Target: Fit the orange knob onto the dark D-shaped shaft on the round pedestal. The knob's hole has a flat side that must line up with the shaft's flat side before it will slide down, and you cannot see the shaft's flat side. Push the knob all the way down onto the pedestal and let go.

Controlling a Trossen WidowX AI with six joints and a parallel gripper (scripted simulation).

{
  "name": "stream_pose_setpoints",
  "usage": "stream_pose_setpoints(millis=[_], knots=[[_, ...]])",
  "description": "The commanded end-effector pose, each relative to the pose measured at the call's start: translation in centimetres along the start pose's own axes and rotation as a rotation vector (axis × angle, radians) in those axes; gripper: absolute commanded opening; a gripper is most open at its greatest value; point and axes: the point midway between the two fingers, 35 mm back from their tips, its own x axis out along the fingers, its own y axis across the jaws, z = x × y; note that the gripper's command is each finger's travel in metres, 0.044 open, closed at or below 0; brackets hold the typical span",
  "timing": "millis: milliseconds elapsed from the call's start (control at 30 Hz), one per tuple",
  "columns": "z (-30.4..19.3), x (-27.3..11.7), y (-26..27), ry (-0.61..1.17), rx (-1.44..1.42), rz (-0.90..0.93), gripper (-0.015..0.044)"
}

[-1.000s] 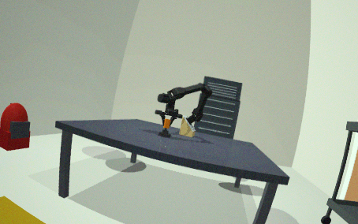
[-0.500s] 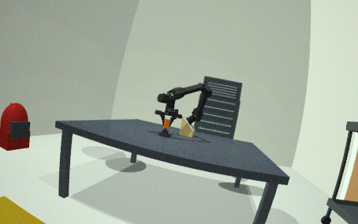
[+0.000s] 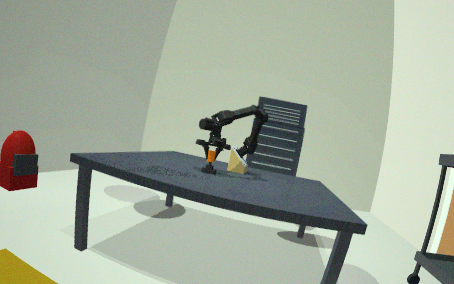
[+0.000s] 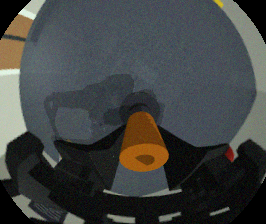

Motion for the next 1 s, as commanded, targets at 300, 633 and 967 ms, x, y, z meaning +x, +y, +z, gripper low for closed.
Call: stream_pose_setpoints(millis=[300,633,967], knots=[[0.06,0.27,0.18,0.0,-0.012,-0.002,0.0],[0.06,0.32,0.18,0.0,-0.032,-0.002,0.0],[0.06,0.4,0.18,0.0,0.037,-0.002,0.0]])
